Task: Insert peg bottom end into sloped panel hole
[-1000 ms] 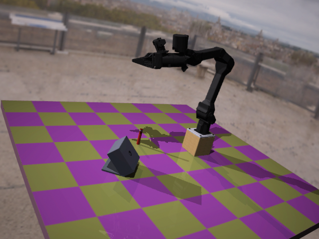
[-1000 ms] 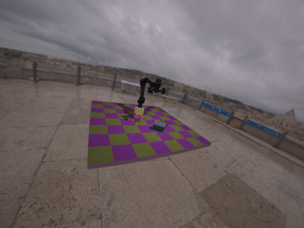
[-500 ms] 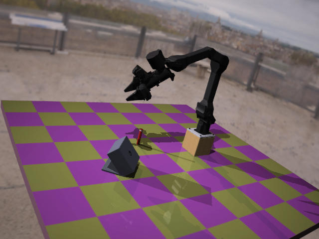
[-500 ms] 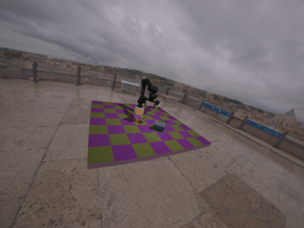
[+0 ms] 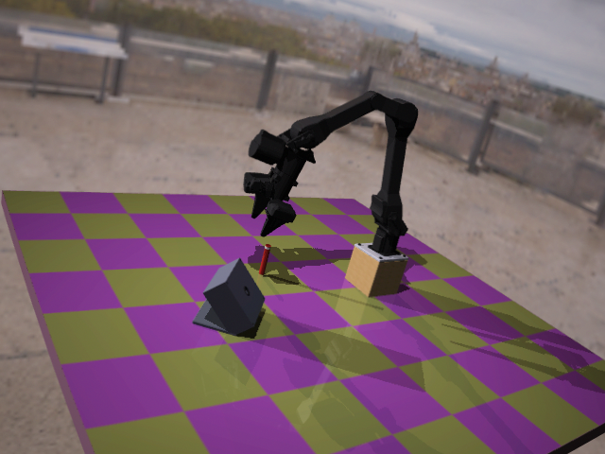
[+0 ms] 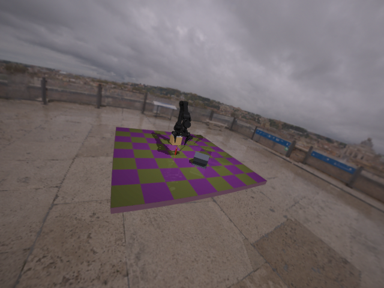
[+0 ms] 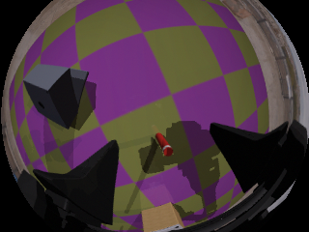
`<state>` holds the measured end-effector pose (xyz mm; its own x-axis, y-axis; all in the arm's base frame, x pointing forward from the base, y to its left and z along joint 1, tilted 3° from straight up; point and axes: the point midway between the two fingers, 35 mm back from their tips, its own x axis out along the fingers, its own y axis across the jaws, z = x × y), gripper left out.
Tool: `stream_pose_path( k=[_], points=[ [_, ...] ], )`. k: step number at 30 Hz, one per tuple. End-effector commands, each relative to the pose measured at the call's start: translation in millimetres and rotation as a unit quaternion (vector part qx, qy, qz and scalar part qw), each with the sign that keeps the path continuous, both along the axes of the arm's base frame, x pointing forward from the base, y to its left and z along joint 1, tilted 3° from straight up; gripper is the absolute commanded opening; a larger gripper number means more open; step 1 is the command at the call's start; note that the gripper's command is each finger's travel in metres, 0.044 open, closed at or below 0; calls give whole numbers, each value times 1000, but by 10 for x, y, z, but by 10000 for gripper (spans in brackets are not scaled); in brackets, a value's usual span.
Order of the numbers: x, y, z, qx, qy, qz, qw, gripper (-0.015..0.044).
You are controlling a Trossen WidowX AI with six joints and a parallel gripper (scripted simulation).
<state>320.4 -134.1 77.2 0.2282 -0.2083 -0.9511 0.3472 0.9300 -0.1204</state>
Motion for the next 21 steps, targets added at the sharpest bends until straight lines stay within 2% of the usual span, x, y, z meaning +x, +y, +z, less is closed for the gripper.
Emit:
stream_pose_path(
  k=[1,5,21],
  points=[
    [-225,2,-197,42,56,2,998,440],
    [-380,-13,-306,74,94,1,993,440],
    [-364,-32,-481,76,96,1,993,440]
  ],
)
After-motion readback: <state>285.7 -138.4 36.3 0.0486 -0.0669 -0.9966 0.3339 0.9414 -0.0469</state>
